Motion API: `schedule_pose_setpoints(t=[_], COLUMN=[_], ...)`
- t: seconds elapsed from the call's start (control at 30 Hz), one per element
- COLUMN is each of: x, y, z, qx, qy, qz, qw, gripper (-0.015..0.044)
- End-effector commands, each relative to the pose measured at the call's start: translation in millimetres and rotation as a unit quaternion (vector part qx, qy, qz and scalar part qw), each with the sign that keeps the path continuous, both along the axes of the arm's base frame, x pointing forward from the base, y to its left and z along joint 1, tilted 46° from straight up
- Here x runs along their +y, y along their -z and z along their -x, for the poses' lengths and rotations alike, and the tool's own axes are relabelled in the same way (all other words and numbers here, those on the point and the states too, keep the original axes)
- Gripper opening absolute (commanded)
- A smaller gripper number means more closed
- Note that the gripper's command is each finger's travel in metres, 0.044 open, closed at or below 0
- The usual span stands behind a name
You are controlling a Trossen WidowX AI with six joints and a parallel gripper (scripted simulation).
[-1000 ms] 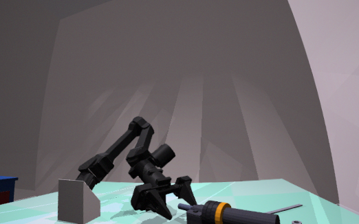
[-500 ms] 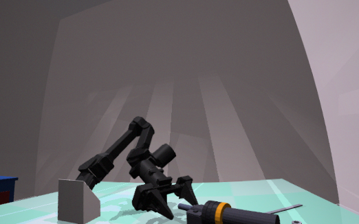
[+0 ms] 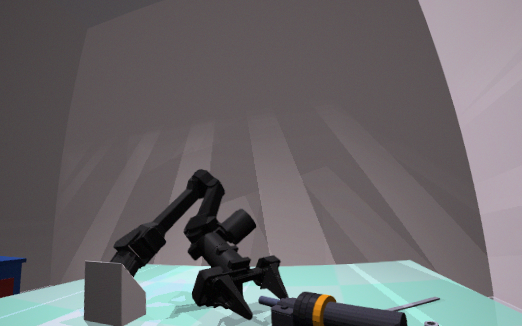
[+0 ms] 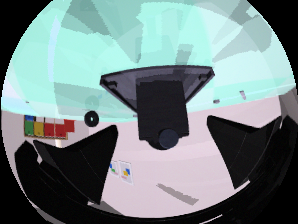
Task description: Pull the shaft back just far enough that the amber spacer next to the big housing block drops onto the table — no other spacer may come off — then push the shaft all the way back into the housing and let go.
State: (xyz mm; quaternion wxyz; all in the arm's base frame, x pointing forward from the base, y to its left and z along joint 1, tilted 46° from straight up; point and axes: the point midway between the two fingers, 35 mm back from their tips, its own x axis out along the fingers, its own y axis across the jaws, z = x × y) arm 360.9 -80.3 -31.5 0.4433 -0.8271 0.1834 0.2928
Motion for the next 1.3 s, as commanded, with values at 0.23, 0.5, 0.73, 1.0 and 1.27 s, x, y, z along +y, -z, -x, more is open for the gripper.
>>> schedule_pose_setpoints(t=[0.23,0.5,0.73,1.0,1.27], x=[-1.0,-1.2,-1.7,-1.9,-1.9], y=[-1.2,1.0,7.5,10.1,10.1], z=[-1.5,-4.3,-12.4,-15.3,-15.3], qx=[-0.003,-0.003,-0.003,-0.003,-0.003], qy=[0.003,0.003,0.003,0.003,0.003], qz=[0.0,0.0,0.0,0.0,0.0], qw=[1.0,1.0,1.0,1.0,1.0], gripper=[0.044,0.044,0.044,0.044,0.044])
